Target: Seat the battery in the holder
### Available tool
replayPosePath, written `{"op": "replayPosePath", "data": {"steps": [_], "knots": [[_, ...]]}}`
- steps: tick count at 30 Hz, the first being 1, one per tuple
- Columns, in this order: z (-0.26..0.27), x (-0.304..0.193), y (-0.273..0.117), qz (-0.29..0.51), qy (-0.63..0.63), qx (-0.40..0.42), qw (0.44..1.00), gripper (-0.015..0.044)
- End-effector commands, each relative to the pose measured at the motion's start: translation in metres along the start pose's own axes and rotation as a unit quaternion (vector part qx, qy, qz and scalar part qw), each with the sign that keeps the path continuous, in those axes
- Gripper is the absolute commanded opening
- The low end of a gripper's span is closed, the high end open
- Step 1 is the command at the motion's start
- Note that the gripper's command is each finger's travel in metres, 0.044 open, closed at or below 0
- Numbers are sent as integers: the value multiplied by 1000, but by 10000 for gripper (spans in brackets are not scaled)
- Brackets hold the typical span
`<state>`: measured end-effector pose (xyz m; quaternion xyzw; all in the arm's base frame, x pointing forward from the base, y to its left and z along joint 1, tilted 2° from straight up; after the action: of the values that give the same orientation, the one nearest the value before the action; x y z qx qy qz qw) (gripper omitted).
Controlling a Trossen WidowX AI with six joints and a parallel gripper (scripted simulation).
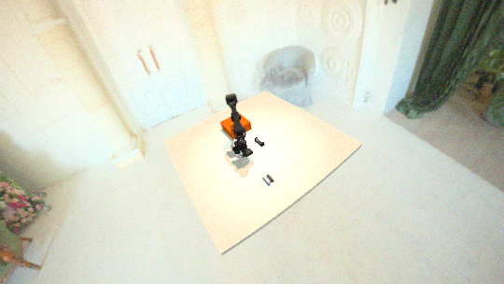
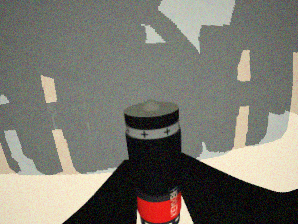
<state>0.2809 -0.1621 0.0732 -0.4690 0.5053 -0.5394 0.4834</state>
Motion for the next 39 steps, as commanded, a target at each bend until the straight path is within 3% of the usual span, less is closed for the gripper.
{"op": "replayPosePath", "data": {"steps": [1,9,16,23,33,39], "knots": [[1,1,-30,-1,2,6,1000,75],[1,-5,-45,-1,-20,6,1000,75],[2,-60,-55,0,-247,6,969,75],[-9,-113,-63,2,-468,7,883,75],[-36,-174,-72,4,-724,11,690,75],[-36,-174,-72,3,-727,11,686,75]]}}
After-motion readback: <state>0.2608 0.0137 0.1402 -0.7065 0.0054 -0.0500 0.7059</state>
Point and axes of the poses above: the point midway between the two fingers, 35 mm back from their tips, its own y axis out along the fingers, its own z axis across the jaws, x = y × z, the point moved 9 cm from there along -y, back along the fingers, and after that the axes turned 2 degrees about -y, right-handed, at the moved point
